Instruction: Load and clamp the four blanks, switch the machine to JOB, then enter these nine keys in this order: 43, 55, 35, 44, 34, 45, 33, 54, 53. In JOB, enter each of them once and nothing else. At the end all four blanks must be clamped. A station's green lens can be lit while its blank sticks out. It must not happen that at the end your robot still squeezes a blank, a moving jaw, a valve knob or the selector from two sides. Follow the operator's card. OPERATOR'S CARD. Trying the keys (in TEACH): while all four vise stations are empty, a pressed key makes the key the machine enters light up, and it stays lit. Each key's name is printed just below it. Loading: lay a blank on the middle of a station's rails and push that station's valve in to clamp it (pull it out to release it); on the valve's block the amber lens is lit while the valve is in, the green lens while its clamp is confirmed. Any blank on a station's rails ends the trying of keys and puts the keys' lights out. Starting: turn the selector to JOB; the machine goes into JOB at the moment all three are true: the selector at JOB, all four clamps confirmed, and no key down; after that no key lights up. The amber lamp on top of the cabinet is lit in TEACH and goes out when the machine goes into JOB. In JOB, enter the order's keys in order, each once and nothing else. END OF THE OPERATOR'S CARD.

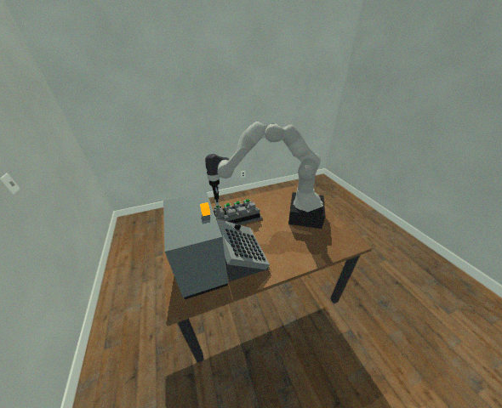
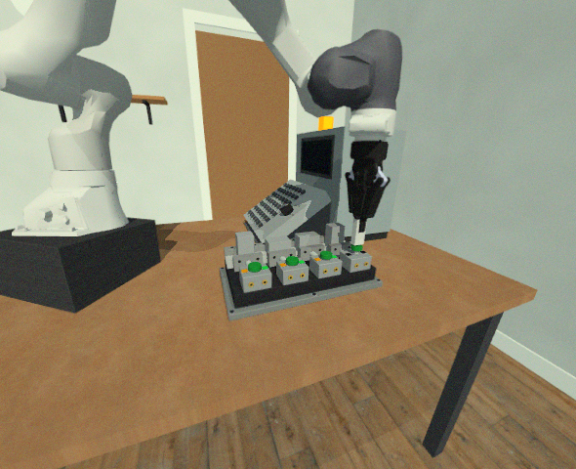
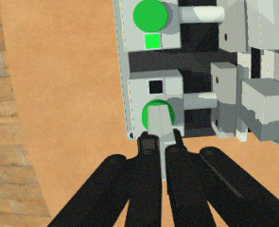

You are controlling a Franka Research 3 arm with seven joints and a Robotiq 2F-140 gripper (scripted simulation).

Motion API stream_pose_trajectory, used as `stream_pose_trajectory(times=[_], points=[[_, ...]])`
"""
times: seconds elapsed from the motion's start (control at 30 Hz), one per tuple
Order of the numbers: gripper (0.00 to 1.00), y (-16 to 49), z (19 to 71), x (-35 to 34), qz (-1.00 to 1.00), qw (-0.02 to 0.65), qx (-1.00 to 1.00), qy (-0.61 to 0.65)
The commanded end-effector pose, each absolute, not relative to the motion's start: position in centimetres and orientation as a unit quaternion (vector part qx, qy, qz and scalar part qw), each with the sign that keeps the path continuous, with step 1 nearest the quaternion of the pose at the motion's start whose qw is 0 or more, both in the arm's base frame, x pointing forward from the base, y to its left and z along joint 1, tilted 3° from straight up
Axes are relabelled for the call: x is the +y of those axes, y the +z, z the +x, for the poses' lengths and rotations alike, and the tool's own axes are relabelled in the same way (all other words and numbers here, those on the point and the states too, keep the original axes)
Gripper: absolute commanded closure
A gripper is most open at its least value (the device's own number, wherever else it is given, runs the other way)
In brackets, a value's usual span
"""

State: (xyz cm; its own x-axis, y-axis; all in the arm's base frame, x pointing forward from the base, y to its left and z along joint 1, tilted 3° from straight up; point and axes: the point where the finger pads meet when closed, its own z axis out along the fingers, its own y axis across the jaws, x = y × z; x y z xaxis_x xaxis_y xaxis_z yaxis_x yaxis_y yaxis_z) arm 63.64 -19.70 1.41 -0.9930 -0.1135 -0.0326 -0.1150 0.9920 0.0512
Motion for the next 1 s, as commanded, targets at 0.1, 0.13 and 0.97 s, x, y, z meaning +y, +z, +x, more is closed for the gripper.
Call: stream_pose_trajectory(times=[0.1,0.13,0.97], points=[[1.0,1.39,63.64,-19.75,-0.054,0.015,0.998,0.026],[1.0,1.39,63.64,-19.75,-0.054,0.015,0.998,0.026],[1.0,0.79,63.66,-19.72,-0.054,0.015,0.998,0.026]])
